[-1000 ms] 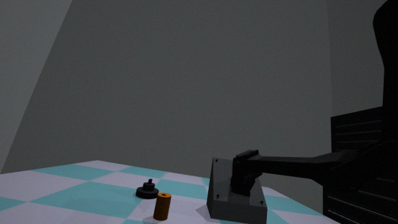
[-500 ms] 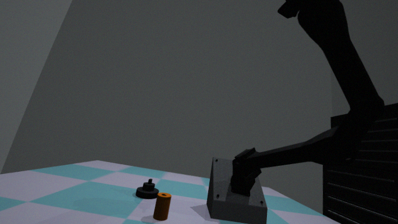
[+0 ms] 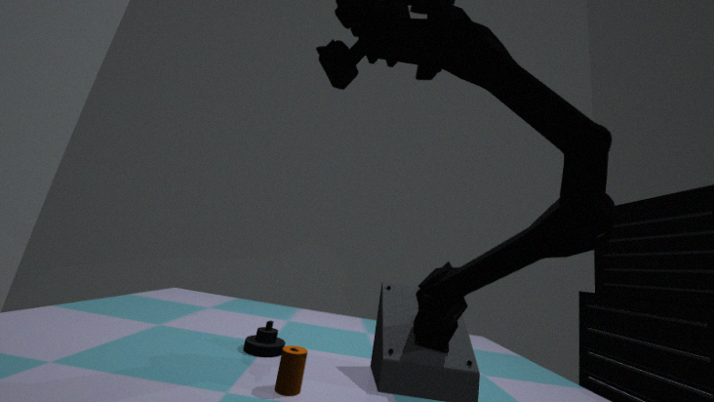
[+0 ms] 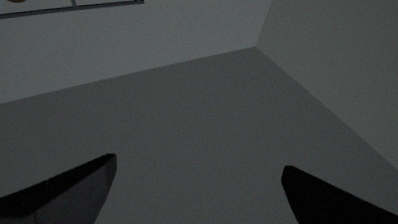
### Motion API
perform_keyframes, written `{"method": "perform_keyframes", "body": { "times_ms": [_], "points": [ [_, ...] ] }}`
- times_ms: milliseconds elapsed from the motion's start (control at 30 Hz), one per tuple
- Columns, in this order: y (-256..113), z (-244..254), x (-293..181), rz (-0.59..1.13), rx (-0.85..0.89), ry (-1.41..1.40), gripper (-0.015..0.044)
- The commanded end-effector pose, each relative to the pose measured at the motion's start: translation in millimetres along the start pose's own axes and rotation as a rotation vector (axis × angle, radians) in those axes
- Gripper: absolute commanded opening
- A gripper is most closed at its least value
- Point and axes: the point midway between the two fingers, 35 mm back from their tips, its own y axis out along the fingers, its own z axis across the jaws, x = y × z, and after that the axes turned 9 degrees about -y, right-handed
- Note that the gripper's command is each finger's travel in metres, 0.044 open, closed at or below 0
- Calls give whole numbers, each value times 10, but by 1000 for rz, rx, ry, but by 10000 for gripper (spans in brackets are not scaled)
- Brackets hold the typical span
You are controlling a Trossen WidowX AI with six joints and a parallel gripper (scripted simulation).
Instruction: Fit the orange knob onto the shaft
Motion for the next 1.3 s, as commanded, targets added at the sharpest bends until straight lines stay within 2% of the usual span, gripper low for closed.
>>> {"method": "perform_keyframes", "body": {
  "times_ms": [0,200,433,667,867,967,1267],
  "points": [
    [197,532,-161,42,192,27,440],
    [336,1454,-474,145,523,81,440],
    [124,2502,-846,310,938,161,440],
    [-493,3413,-1078,570,1384,305,440],
    [-1188,3875,-1201,907,1709,451,440],
    [-1349,3935,-1225,999,1770,488,440],
    [-1403,3927,-1264,999,1770,488,440]
  ]
}}
